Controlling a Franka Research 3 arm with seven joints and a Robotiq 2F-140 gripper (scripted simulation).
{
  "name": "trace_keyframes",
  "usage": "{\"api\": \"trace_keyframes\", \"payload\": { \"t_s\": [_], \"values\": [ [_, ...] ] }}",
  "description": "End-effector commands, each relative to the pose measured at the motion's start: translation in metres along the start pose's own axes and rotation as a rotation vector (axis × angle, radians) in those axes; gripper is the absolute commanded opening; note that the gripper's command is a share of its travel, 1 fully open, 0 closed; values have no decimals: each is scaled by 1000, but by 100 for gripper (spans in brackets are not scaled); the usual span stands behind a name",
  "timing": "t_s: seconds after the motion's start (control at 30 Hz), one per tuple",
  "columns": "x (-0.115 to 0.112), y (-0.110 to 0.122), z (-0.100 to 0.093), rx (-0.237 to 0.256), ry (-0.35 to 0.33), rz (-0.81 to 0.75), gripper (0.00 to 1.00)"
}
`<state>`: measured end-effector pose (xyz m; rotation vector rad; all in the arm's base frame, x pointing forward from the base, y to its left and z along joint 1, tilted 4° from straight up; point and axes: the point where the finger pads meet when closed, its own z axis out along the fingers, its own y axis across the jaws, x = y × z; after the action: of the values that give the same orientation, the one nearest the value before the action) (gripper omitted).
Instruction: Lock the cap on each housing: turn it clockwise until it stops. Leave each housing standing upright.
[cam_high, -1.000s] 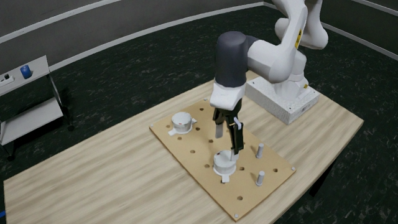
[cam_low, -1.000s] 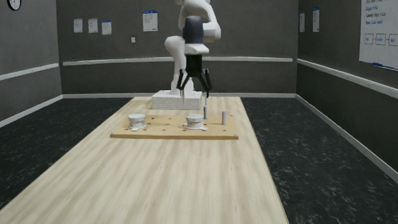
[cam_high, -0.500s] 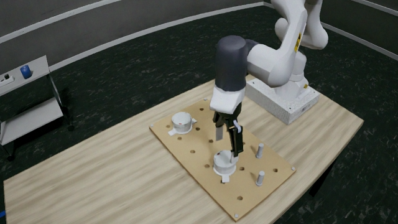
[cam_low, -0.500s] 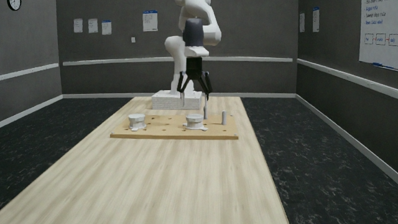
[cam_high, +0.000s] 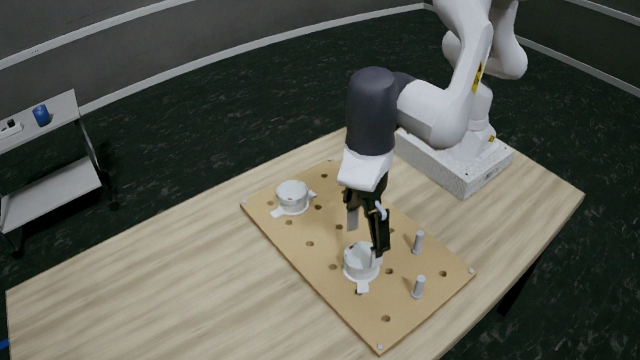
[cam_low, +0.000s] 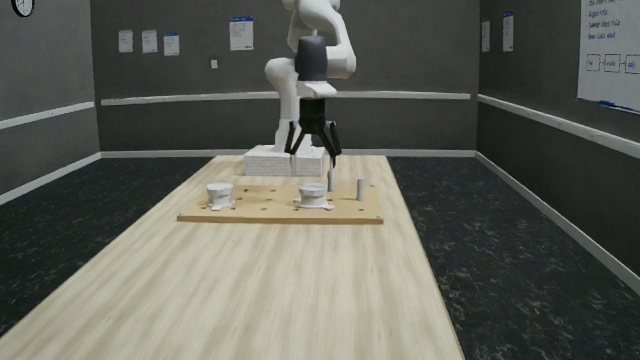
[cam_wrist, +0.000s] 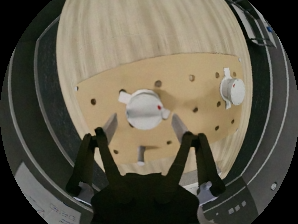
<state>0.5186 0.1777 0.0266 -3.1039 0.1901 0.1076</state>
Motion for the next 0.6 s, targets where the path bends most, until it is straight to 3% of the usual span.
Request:
{"api": "trace_keyframes", "payload": {
  "t_s": [0.0, 0.57],
  "values": [
    [2, 0, 6, 3, 5, -7, 78],
    [2, 0, 24, 3, 5, -7, 78]
  ]
}}
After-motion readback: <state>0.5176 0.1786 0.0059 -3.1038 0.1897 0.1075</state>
